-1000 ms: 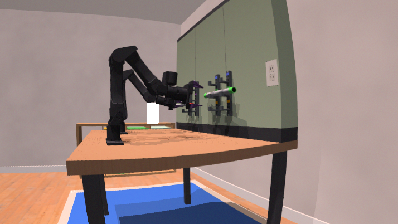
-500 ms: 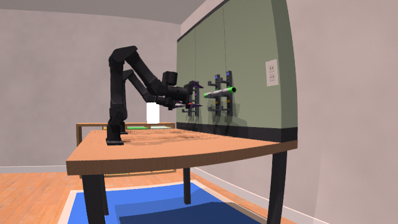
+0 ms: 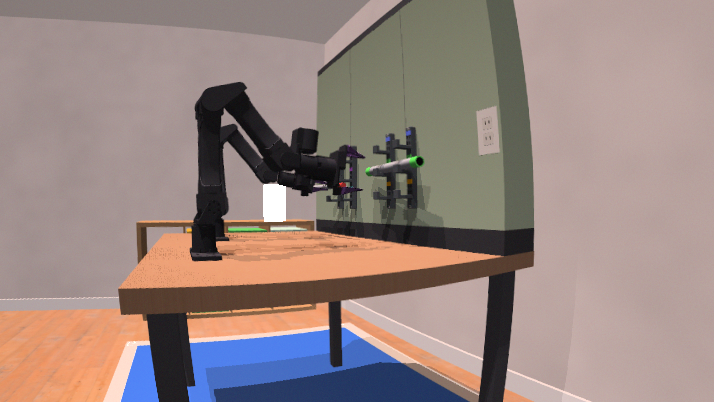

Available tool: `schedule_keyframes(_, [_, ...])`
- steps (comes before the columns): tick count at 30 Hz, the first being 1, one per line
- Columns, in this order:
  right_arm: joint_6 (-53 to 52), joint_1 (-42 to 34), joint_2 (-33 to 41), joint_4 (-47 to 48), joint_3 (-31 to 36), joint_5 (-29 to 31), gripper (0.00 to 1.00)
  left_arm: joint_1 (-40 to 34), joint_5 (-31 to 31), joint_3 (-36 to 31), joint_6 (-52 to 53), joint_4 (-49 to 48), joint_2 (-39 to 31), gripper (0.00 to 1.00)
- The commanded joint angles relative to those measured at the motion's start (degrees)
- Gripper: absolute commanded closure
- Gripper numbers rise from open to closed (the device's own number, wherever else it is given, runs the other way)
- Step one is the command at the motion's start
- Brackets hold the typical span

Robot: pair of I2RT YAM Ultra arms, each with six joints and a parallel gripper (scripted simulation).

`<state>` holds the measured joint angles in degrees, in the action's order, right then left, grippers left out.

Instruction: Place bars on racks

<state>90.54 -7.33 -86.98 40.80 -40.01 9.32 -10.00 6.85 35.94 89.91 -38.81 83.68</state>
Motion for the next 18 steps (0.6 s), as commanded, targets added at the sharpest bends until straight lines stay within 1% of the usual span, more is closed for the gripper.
schedule_keyframes(1, [-0.74,-0.34,2.08,0.08,-0.08,0.35,0.0,-0.8,0.32,3.65,-0.14,-2.22,-3.43,1.0])
schedule_keyframes(18, [-0.74,-0.34,2.08,-0.03,-0.08,0.38,0.0,-0.99,0.54,8.48,-0.12,5.55,-6.32,1.0])
